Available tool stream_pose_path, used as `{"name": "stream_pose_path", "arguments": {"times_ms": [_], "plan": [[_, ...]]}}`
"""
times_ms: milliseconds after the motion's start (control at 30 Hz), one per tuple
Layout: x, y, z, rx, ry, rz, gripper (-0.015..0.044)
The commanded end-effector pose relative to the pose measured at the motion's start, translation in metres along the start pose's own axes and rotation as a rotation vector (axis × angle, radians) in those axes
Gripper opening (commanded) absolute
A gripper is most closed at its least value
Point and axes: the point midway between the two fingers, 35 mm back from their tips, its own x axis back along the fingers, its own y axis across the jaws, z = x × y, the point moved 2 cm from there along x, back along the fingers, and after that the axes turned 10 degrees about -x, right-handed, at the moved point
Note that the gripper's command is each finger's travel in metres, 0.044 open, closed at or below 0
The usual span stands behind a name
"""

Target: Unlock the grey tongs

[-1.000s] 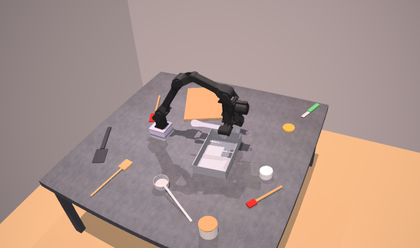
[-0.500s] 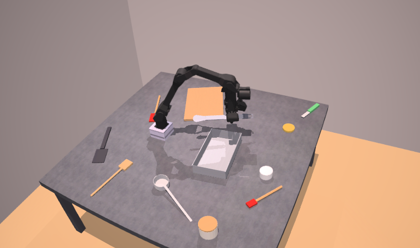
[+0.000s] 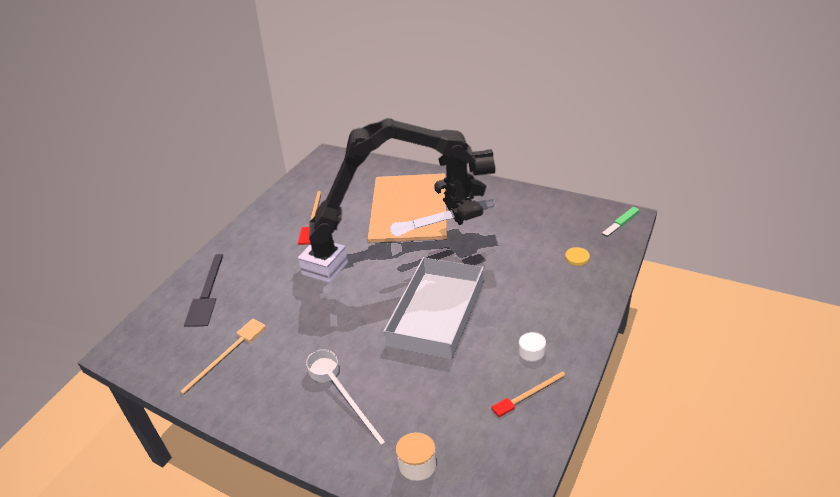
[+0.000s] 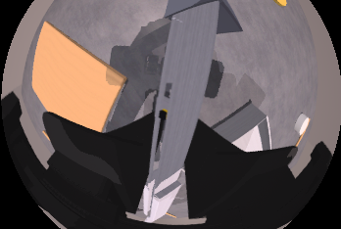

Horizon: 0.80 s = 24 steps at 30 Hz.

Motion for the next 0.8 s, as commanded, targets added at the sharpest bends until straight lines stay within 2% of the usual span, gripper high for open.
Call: {"name": "stream_pose_path", "arguments": {"times_ms": [0, 300, 767], "plan": [[0.001, 0.026, -0.001, 0.101, -0.003, -0.008, -0.015], [0.002, 0.046, 0.0, 0.172, -0.003, -0.01, -0.015], [0.003, 0.135, 0.016, 0.519, -0.006, -0.018, -0.015]]}}
